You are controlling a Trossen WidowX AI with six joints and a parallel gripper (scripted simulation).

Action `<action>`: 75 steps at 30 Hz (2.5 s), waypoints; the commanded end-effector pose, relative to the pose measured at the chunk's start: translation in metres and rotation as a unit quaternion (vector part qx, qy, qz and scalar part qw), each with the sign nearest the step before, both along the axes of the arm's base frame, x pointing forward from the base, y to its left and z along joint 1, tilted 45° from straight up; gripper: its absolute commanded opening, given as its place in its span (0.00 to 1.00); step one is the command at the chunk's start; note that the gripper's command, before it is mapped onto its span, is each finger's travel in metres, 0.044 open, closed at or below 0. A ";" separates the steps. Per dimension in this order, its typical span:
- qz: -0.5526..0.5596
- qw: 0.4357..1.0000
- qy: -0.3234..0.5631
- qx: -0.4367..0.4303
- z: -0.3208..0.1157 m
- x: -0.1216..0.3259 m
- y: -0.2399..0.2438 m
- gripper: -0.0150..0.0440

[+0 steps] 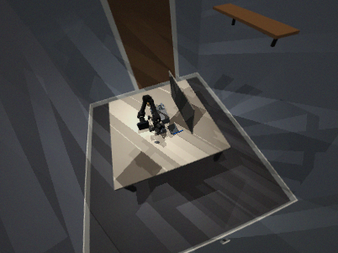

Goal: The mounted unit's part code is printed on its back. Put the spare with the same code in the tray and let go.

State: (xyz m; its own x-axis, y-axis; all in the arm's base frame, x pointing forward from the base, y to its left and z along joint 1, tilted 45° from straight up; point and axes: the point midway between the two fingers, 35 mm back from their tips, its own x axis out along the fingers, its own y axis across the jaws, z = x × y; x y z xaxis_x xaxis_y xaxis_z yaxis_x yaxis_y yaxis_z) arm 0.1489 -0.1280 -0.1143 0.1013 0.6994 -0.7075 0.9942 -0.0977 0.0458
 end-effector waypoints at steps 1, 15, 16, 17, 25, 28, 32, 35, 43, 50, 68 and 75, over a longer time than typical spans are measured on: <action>0.000 1.000 -0.005 -0.008 0.016 -0.001 -0.021 0.25; -0.005 1.000 -0.004 -0.010 0.054 -0.007 -0.054 0.25; -0.004 1.000 -0.004 -0.010 0.058 -0.008 -0.058 0.25; -0.004 1.000 -0.004 -0.009 0.063 -0.009 -0.062 0.25; -0.002 1.000 -0.003 -0.008 0.098 -0.018 -0.086 0.25; -0.002 1.000 -0.003 -0.008 0.099 -0.017 -0.087 0.25; -0.001 1.000 -0.005 -0.011 0.098 -0.004 -0.095 0.25; -0.001 1.000 -0.006 -0.014 0.098 0.008 -0.101 0.25; -0.005 1.000 -0.006 -0.017 0.097 0.040 -0.114 0.25; -0.009 1.000 -0.005 -0.017 0.097 0.068 -0.122 0.25; -0.018 1.000 -0.003 -0.012 0.096 0.143 -0.125 0.25; -0.020 1.000 -0.002 -0.007 0.096 0.168 -0.121 0.25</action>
